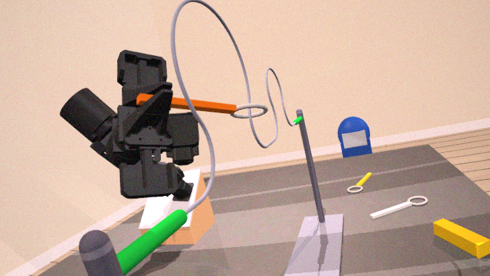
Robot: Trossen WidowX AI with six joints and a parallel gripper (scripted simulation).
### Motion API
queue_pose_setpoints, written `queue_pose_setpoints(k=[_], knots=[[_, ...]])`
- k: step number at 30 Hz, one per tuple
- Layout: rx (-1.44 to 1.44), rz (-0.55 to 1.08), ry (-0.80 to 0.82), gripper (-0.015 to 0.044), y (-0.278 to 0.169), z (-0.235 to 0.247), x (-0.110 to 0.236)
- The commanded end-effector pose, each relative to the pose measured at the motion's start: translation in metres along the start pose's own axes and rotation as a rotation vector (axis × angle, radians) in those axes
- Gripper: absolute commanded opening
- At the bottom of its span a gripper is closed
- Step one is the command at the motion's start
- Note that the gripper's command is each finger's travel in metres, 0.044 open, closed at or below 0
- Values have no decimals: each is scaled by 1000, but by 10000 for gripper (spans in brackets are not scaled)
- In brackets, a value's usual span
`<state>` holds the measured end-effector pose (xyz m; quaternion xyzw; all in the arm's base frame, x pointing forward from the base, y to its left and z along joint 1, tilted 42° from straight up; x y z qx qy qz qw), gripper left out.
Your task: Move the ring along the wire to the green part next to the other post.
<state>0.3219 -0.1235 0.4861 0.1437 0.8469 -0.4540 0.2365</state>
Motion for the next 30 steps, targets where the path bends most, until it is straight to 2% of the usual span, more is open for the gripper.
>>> queue_pose_setpoints(k=[1, 30], knots=[[-51, 12, 28, -150, 0, 10, 1], [-623, 127, 339, -150, 21, 90, 28]])
Point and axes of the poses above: the point midway between the two fingers, 35 mm back from their tips, its own x axis back along the fingers, its own z axis across the jaws, y = z × x, the point moved 3 cm from there along x, back along the fingers, and after that the axes turned 7 degrees about -x, right-handed, at the moved point
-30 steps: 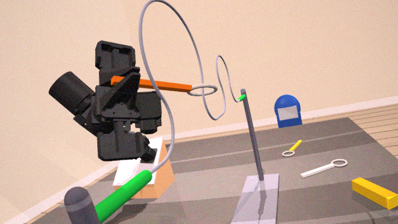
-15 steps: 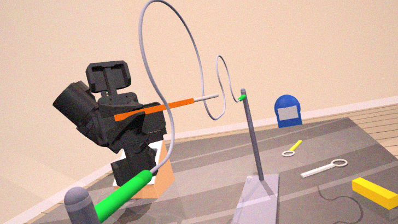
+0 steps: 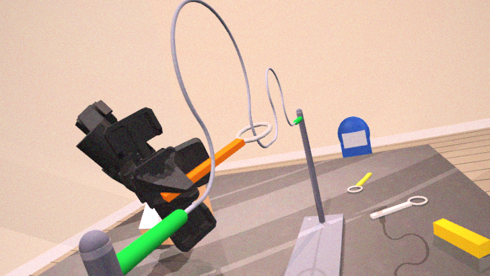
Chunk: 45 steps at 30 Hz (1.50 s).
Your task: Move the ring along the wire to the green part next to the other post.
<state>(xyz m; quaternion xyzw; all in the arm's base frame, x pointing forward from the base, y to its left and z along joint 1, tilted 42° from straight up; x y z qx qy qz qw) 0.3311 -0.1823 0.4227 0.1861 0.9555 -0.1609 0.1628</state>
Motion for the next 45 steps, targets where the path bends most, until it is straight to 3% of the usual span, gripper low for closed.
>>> queue_pose_setpoints(k=[1, 45], knots=[[-81, 18, 46, -150, -1, 13, 2], [-955, 193, 526, -150, 55, 120, 54]])
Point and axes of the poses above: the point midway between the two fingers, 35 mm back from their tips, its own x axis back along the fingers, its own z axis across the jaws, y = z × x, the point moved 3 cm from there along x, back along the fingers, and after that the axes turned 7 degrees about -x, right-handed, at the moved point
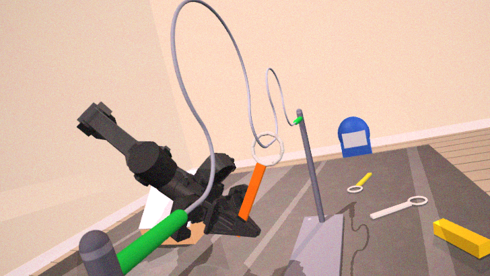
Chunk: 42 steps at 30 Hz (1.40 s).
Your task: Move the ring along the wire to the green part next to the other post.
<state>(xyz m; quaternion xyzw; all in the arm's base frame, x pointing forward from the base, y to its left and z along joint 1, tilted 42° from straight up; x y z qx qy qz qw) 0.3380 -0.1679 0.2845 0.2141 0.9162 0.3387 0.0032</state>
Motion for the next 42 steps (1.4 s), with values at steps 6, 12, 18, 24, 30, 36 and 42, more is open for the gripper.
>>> queue_pose_setpoints(k=[6, 12, 18, 24, 30, 36, 42], knots=[[-110, 16, 57, -150, 2, 20, 6], [-150, 24, 79, -150, 2, 30, 8], [-173, 28, 92, -150, 3, 38, 10], [-188, 30, 101, -150, 3, 46, 11], [-206, 34, 111, -150, 4, 54, 13], [-237, 39, 128, -150, 4, 63, 15], [-288, 48, 156, -150, 6, 74, 18]])
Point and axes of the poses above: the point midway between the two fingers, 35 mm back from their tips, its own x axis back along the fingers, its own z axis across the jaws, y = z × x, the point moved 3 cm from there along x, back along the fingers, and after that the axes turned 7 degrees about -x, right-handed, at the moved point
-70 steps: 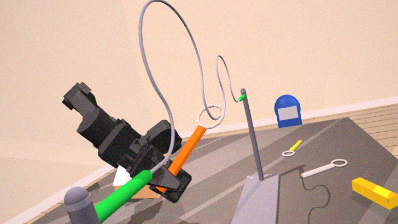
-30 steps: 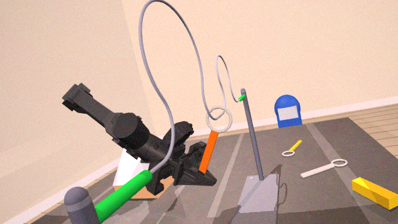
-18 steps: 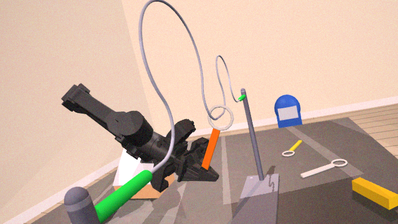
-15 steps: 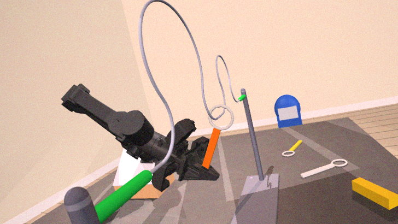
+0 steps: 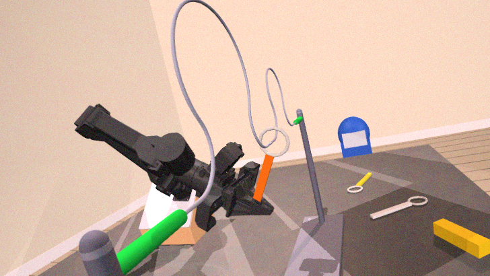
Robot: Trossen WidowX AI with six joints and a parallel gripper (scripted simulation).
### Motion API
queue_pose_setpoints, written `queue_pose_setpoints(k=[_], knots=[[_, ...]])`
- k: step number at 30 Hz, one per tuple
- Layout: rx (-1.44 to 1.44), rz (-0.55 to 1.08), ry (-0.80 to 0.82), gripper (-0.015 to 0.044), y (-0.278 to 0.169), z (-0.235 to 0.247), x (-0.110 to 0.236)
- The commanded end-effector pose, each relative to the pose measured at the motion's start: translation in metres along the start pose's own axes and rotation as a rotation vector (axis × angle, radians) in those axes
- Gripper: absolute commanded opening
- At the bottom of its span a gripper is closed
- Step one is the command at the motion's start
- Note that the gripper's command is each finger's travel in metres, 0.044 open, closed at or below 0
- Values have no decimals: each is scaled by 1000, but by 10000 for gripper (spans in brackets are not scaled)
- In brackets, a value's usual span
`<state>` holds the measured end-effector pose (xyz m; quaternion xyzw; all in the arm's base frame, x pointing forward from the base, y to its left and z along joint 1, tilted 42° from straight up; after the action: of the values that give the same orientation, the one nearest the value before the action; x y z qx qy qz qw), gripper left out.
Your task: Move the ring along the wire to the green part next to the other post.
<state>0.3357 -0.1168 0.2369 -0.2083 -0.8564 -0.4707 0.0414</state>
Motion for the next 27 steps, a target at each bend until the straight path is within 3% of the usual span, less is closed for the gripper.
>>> queue_pose_setpoints(k=[1, 27], knots=[[-34, 5, 20, -150, 0, 8, 2], [-490, 92, 268, -150, 11, 77, 21]])
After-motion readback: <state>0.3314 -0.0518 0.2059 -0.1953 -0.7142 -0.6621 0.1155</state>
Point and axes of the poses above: the point midway between the two fingers, 35 mm back from their tips, its own x axis back along the fingers, its own z axis across the jaws, y = z × x, the point moved 3 cm from there along x, back along the fingers, and after that the axes turned 7 degrees about -x, right-handed, at the moved point
